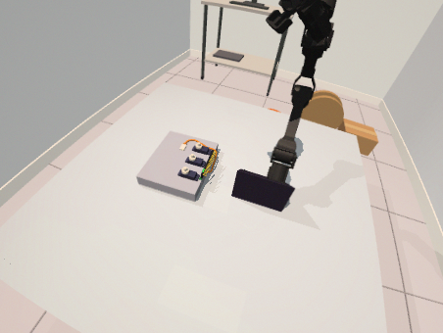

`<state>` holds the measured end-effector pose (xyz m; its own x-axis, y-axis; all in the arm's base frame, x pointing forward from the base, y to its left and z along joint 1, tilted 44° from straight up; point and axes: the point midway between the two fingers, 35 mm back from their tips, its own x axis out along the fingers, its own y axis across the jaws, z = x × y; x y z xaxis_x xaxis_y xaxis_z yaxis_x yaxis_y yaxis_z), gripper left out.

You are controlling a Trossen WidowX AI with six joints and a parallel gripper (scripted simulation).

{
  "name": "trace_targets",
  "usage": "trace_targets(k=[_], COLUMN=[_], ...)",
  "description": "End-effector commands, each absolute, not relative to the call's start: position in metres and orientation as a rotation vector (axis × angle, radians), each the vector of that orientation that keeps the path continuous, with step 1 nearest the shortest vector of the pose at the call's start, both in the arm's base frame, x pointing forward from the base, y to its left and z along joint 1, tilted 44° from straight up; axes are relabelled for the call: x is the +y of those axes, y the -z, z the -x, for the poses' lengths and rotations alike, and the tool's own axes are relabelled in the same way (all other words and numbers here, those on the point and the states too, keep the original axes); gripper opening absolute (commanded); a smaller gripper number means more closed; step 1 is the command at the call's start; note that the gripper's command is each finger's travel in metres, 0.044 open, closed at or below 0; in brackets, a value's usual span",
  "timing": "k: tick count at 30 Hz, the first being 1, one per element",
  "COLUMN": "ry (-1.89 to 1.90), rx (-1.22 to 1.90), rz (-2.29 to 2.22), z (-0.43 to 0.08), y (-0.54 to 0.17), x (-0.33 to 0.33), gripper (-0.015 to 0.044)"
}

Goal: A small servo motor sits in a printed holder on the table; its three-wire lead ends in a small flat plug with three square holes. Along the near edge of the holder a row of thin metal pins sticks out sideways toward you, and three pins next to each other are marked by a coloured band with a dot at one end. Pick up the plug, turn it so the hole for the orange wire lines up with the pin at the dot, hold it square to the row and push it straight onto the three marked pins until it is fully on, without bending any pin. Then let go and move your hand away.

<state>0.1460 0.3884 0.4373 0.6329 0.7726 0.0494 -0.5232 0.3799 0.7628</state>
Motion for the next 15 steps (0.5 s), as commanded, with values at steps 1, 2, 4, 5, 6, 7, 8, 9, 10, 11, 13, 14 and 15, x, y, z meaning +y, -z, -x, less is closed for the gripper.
trace_targets(k=[1,2,4,5,6,7,8,9,10,11,13,14,15], ry=[-0.820,-0.812,-0.795,-0.786,-0.778,-0.771,-0.762,-0.753,-0.744,-0.736,-0.718,-0.709,-0.700], rx=[0.305,0.297,0.280,0.272,0.264,0.260,0.252,0.244,0.236,0.227,0.212,0.205,0.198], rz=[-0.801,-0.793,-0.776,-0.769,-0.760,-0.753,-0.745,-0.737,-0.728,-0.717,-0.700,-0.691,-0.682], z=[-0.165,-0.170,-0.180,-0.184,-0.189,-0.193,-0.197,-0.202,-0.206,-0.210,-0.218,-0.222,-0.226], y=[-0.435,-0.434,-0.432,-0.431,-0.430,-0.429,-0.428,-0.427,-0.426,-0.425,-0.423,-0.422,-0.421], x=[0.375,0.372,0.365,0.361,0.358,0.354,0.350,0.347,0.343,0.339,0.332,0.328,0.324], gripper=[0.0115,0.0115,0.0115,0.0115,0.0115,0.0115,0.0115,0.0115,0.0115,0.0115,0.0115,0.0115,0.0115])
